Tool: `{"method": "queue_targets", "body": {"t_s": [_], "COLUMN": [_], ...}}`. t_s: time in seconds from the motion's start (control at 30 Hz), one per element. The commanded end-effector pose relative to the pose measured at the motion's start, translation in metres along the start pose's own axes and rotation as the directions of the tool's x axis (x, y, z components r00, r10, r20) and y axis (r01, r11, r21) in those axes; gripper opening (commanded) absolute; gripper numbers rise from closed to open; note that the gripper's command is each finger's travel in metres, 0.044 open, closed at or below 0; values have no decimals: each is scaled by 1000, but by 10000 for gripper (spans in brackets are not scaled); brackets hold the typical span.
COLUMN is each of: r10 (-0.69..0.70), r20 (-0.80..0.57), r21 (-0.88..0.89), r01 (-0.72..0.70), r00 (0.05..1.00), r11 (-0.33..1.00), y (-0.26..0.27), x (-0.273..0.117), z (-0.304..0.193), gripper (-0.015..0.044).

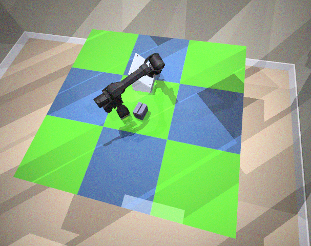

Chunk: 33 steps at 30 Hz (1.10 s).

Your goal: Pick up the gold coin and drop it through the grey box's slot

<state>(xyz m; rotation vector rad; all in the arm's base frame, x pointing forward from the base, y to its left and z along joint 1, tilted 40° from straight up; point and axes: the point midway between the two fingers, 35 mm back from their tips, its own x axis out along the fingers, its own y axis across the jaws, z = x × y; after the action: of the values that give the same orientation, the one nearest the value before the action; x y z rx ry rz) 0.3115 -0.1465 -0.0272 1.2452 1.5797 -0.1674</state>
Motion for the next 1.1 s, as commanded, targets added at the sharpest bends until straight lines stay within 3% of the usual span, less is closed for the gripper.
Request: {"method": "queue_targets", "body": {"t_s": [0.0, 1.07], "r10": [-1, 0], "r20": [-24, -25], "r21": [8, 7], "r01": [1, 0], "r00": [1000, 1000], "r11": [1000, 1000], "y": [-2, -4], "x": [22, 72], "z": [-5, -6], "gripper": [161, 161]}}
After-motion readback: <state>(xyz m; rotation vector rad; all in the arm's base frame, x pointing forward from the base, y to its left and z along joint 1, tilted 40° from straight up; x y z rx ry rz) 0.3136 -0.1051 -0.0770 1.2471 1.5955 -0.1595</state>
